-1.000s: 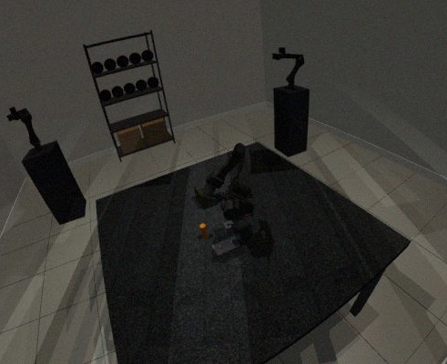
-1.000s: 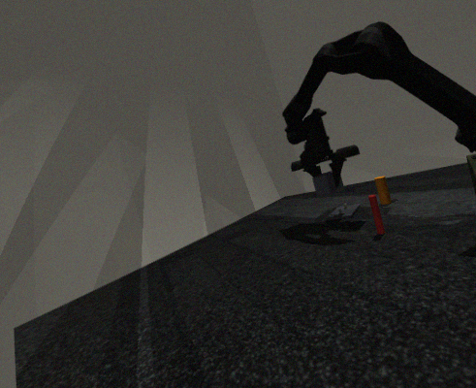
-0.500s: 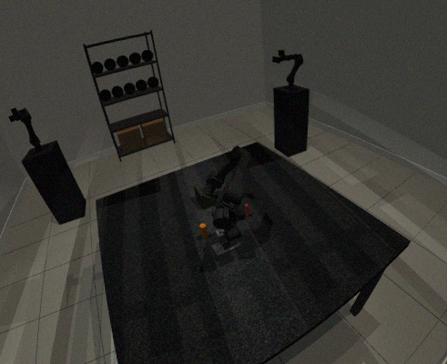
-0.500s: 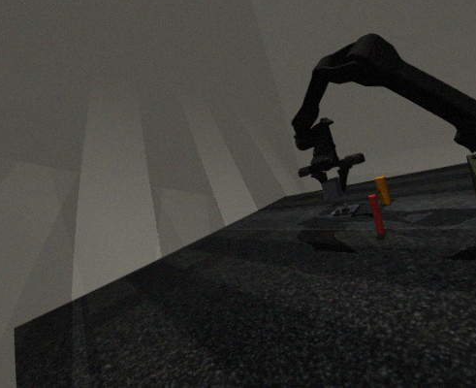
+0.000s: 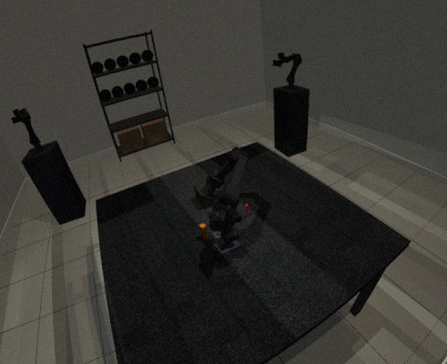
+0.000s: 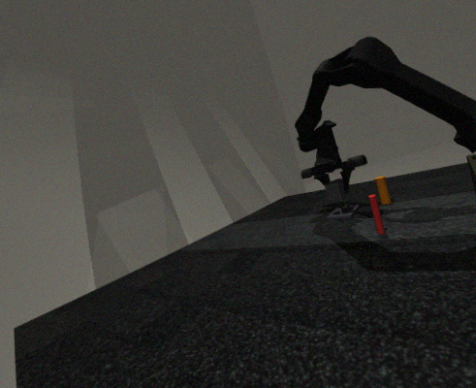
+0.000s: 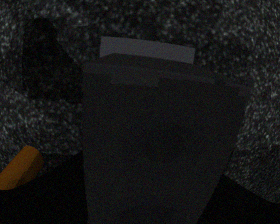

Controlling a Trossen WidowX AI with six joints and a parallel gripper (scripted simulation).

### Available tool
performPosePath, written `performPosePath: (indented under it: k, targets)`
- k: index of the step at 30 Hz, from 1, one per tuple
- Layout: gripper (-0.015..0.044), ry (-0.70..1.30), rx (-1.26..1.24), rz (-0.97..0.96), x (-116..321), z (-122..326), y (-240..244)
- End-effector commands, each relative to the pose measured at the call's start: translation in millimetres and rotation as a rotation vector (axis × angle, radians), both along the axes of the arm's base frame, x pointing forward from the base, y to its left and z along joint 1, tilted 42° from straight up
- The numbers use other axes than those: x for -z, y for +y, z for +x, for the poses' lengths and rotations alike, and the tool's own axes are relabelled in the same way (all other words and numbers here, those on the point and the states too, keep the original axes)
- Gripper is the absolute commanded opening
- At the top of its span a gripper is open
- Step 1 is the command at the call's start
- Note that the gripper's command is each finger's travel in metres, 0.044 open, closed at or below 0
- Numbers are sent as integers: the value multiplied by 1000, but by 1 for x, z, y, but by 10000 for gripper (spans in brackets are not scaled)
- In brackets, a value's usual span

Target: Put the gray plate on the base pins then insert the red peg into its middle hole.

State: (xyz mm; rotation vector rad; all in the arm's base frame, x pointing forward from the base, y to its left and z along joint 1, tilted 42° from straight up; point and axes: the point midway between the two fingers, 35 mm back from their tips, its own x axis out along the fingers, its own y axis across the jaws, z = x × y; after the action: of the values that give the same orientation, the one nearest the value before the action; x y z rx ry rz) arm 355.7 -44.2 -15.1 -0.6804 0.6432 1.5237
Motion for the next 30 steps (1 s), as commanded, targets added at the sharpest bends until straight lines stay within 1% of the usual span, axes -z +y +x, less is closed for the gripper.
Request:
performPosePath:
  k: [1,19,30]
  targets:
    - [0,-5,-3,-5,0,0,-2]
    - [0,-5,-3,-5,2,0,-3]
    - [0,-5,-3,-4,14,-1,8]
